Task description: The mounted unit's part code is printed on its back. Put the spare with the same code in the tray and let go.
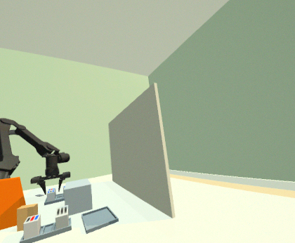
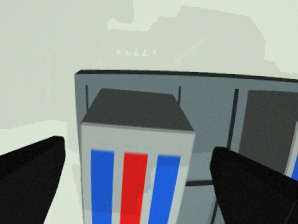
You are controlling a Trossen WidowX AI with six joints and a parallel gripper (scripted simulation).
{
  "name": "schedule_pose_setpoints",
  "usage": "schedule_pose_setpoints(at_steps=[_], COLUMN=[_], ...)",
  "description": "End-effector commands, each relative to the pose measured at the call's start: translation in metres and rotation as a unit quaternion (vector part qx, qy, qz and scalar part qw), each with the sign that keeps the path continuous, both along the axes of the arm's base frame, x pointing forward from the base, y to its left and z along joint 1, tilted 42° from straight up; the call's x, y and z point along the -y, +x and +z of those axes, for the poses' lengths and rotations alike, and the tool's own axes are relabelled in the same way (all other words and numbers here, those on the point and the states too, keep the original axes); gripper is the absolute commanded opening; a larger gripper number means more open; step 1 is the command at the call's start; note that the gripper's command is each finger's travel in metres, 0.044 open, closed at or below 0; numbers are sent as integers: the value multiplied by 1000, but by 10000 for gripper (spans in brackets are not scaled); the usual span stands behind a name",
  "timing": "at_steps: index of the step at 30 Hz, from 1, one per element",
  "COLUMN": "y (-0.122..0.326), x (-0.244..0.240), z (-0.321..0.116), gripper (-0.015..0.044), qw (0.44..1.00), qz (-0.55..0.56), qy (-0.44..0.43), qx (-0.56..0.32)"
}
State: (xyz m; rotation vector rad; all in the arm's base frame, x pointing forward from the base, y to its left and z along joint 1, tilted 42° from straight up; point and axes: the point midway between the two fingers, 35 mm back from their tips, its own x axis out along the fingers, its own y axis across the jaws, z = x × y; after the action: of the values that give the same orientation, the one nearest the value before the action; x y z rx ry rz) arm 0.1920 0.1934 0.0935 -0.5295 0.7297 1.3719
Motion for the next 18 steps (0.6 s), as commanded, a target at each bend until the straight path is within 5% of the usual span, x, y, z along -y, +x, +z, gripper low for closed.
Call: schedule_pose_setpoints(at_steps=[1,18], y=[-2,-3], x=[-3,-7], z=[-8,-12], gripper=[300,300], qw=[1000,1000], qz=[-3,-3], qy=[-4,-3], qx=[-7,-7])
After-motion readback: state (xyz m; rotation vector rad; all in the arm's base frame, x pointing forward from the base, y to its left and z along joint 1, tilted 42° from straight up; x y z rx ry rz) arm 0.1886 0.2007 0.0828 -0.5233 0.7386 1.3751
